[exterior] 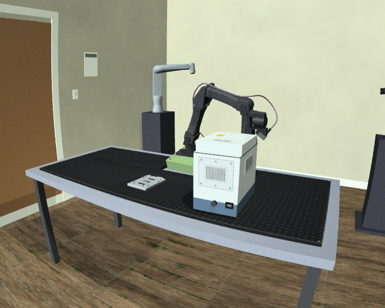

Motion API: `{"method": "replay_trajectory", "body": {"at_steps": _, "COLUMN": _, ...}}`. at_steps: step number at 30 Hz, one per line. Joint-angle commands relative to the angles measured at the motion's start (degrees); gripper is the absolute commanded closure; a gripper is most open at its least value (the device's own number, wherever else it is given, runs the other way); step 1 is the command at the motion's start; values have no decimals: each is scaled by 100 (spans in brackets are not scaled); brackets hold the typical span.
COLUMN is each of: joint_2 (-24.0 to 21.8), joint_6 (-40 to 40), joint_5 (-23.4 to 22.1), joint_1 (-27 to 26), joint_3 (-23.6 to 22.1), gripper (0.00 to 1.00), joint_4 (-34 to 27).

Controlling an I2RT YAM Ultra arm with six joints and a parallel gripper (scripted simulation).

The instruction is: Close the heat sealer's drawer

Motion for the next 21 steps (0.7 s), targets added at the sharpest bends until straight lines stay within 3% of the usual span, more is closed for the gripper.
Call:
{"method": "replay_trajectory", "body": {"at_steps": 1, "joint_2": -177, "joint_6": 37, "joint_5": 10, "joint_1": 103, "joint_3": 202, "gripper": 55, "joint_4": -57}}
{"method": "replay_trajectory", "body": {"at_steps": 8, "joint_2": -177, "joint_6": 37, "joint_5": 10, "joint_1": 103, "joint_3": 202, "gripper": 55, "joint_4": -57}}
{"method": "replay_trajectory", "body": {"at_steps": 9, "joint_2": -190, "joint_6": 181, "joint_5": 227, "joint_1": 234, "joint_3": -125, "gripper": 70, "joint_4": 134}}
{"method": "replay_trajectory", "body": {"at_steps": 11, "joint_2": -190, "joint_6": 181, "joint_5": 227, "joint_1": 234, "joint_3": -125, "gripper": 70, "joint_4": 134}}
{"method": "replay_trajectory", "body": {"at_steps": 16, "joint_2": -34, "joint_6": 815, "joint_5": 1127, "joint_1": 891, "joint_3": -578, "gripper": 70, "joint_4": 396}}
{"method": "replay_trajectory", "body": {"at_steps": 21, "joint_2": 76, "joint_6": 1237, "joint_5": 1963, "joint_1": 1261, "joint_3": -730, "gripper": 70, "joint_4": 451}}
